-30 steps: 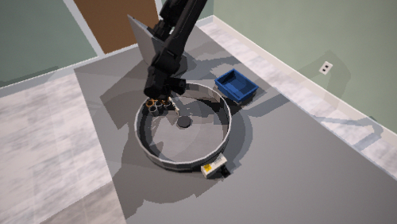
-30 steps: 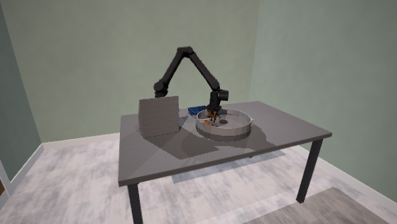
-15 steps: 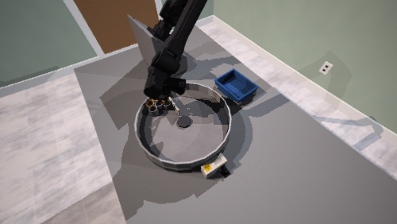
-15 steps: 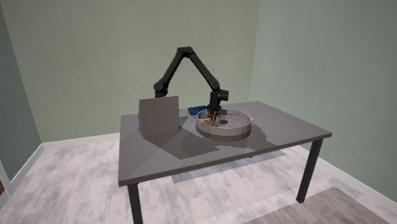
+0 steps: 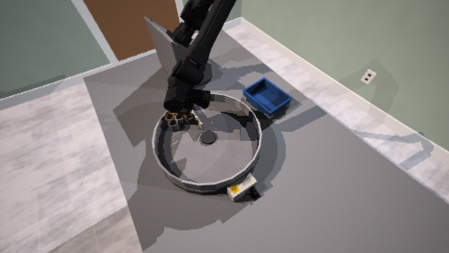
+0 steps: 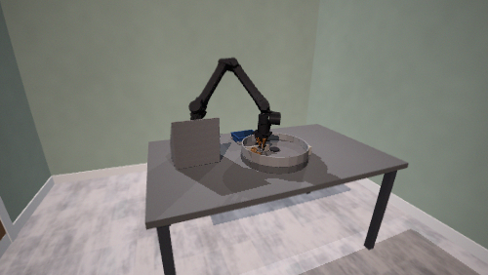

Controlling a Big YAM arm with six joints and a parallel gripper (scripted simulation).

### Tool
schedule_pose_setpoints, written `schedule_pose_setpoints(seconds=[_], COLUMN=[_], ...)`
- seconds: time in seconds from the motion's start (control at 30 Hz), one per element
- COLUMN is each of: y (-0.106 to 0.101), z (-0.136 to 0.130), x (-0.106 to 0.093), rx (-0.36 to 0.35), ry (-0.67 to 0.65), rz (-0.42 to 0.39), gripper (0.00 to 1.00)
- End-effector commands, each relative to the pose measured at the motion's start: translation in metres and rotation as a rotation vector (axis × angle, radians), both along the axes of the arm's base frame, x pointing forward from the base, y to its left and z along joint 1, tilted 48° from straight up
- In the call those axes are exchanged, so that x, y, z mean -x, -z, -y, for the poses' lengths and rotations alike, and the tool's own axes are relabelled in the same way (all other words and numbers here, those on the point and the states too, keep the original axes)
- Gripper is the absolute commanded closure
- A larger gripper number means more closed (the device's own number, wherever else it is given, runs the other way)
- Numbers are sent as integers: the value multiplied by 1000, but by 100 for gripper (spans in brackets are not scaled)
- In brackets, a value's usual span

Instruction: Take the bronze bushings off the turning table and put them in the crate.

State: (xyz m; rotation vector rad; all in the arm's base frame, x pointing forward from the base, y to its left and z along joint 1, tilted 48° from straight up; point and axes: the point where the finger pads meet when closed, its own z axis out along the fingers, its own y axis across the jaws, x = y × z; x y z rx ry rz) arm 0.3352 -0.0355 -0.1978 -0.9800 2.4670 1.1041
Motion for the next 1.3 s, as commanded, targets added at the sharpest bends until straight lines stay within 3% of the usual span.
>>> schedule_pose_setpoints(seconds=[0.0,1.03,1.27], y=[1,-3,8], z=[10,11,-9], x=[-10,-15,-1], rx=[6,13,-3], ry=[24,23,3], rz=[15,30,-3], gripper=[81,81,81])
